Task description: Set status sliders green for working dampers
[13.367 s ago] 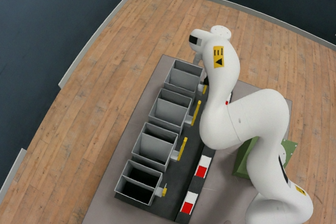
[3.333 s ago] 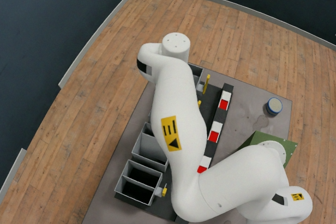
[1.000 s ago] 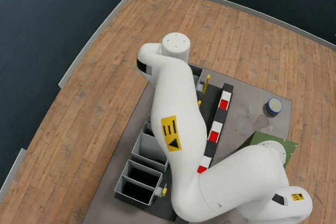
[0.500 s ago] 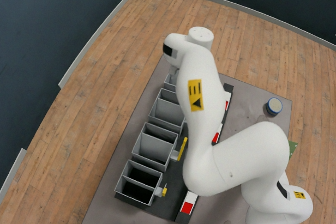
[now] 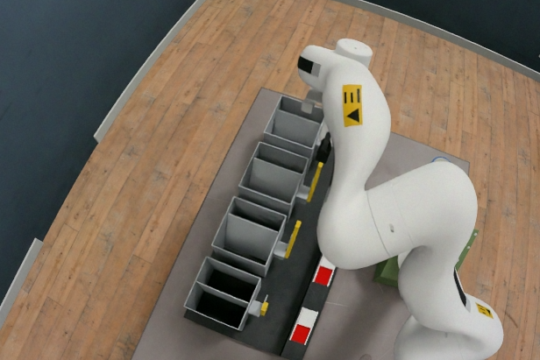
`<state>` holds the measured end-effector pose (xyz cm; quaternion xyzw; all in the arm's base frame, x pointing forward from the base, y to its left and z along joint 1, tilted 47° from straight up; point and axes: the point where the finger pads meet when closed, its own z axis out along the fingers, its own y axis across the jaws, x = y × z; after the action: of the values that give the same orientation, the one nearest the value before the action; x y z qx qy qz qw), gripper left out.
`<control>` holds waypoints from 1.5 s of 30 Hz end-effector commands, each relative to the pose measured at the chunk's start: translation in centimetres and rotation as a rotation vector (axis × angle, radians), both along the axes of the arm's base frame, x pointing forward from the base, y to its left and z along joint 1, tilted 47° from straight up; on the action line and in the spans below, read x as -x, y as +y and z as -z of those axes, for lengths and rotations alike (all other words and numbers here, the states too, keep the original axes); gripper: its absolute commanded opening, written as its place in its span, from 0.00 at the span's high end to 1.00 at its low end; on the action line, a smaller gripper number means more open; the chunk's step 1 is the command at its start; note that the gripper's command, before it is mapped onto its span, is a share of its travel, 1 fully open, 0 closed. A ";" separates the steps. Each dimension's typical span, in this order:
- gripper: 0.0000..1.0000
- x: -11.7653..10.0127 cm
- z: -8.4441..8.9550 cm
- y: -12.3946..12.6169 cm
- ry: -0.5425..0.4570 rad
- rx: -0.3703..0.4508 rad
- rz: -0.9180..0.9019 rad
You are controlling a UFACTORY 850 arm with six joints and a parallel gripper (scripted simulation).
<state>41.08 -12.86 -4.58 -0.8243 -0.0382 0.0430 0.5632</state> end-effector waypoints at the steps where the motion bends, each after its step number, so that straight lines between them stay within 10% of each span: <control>1: 0.61 0.1 0.1 -0.2 0.000 -0.007 0.000; 45: 0.61 0.8 2.0 4.7 0.000 -0.007 0.000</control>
<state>40.33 -9.01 -6.27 -0.8220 -0.0385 0.0439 0.5665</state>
